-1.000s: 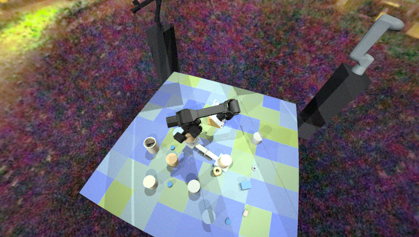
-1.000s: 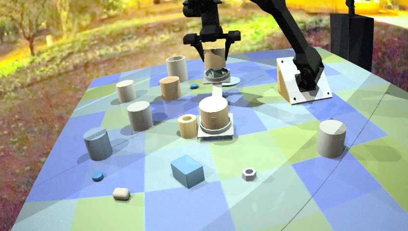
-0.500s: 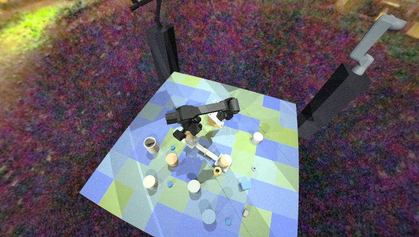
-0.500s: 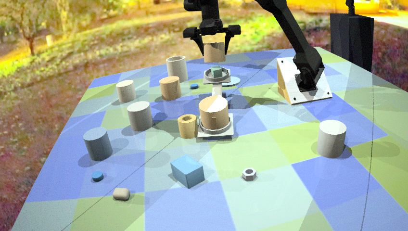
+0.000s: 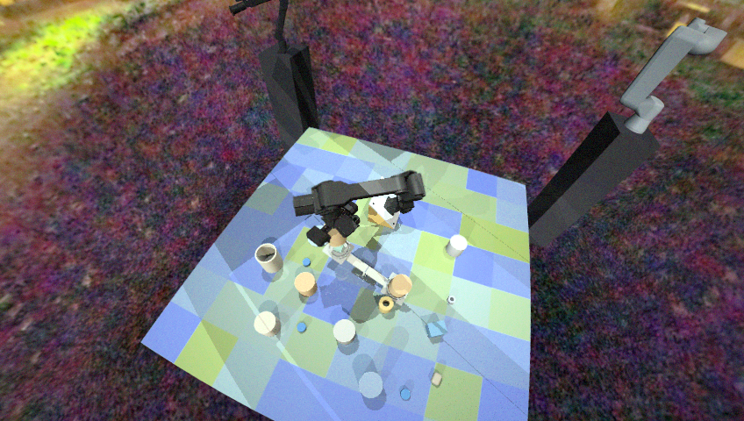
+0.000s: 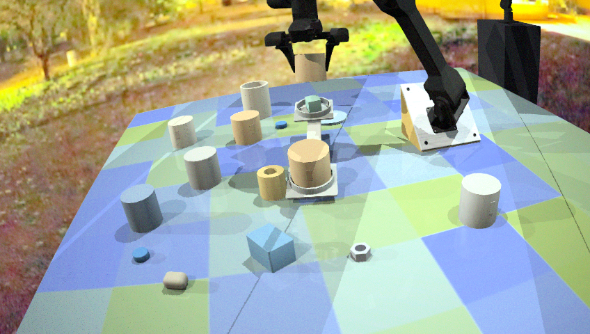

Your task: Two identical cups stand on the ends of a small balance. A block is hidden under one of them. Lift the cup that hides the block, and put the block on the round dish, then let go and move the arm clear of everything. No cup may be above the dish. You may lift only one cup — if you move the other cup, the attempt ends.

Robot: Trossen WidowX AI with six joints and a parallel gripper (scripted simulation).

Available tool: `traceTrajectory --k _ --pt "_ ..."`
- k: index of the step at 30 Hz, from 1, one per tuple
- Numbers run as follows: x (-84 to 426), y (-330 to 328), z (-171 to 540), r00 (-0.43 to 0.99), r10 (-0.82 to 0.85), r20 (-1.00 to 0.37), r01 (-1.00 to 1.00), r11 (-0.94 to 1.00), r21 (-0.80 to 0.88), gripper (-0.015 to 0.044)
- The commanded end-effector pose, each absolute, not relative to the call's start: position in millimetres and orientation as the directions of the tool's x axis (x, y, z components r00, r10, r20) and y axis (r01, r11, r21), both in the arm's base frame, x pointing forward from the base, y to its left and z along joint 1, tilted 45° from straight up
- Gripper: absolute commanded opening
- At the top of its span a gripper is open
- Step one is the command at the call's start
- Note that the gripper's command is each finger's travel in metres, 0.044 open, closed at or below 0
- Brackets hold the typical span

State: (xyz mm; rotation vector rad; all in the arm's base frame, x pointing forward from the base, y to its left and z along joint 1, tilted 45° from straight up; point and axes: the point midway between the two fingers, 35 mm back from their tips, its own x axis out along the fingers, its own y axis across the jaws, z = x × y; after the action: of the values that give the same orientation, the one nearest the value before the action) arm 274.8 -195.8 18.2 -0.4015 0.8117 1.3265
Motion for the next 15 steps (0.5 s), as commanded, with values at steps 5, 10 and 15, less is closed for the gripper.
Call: traceTrajectory --k 5,10,15 --pt "272.5 -204.4 26.5 0.032 0.691 -0.723 -0.956 0.233 0.180 0.0000" --pt "273.3 -200.5 24.4 0.030 0.695 -0.718 -0.955 0.232 0.184 0.0000" --pt "273.3 -200.5 24.4 0.030 0.695 -0.718 -0.955 0.232 0.184 0.0000"
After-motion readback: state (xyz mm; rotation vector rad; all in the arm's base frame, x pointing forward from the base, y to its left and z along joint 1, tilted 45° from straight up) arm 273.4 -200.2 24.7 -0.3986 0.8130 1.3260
